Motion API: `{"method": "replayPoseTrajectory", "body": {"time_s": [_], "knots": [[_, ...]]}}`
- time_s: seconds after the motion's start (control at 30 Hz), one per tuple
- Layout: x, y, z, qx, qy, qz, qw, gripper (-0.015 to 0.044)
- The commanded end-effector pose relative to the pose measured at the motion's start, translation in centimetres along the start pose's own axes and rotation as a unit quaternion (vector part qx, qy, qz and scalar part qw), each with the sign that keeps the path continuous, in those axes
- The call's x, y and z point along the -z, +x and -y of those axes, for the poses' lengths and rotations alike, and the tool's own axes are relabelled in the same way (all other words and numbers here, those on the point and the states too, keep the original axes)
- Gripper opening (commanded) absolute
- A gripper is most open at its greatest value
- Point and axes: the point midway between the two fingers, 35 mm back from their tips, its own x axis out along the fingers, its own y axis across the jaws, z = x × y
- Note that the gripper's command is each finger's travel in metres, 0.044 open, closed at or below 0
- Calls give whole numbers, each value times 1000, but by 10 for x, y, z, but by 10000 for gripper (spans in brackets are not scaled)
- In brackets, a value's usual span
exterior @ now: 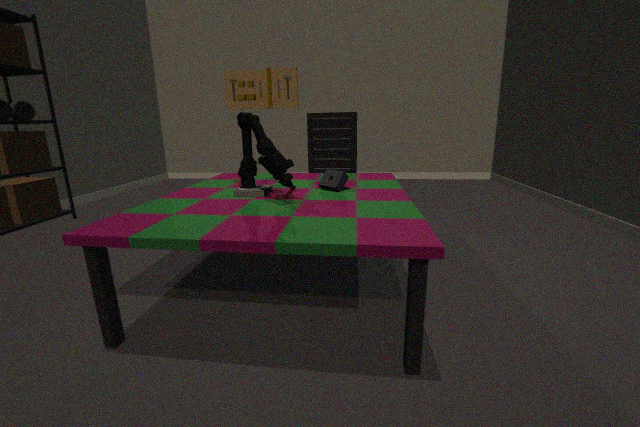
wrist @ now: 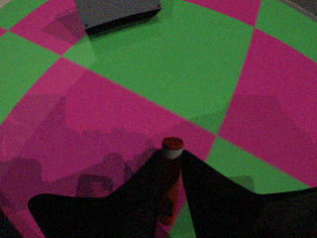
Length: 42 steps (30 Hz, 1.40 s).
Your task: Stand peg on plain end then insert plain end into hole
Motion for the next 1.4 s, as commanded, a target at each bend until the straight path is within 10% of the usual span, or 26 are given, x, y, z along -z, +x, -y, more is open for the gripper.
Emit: {"method": "replayPoseTrajectory", "body": {"time_s": [0.0,1.37], "knots": [[2,-3,0,1,-2,21,1000,49],[21,-24,-1,0,-2,196,981,49]]}}
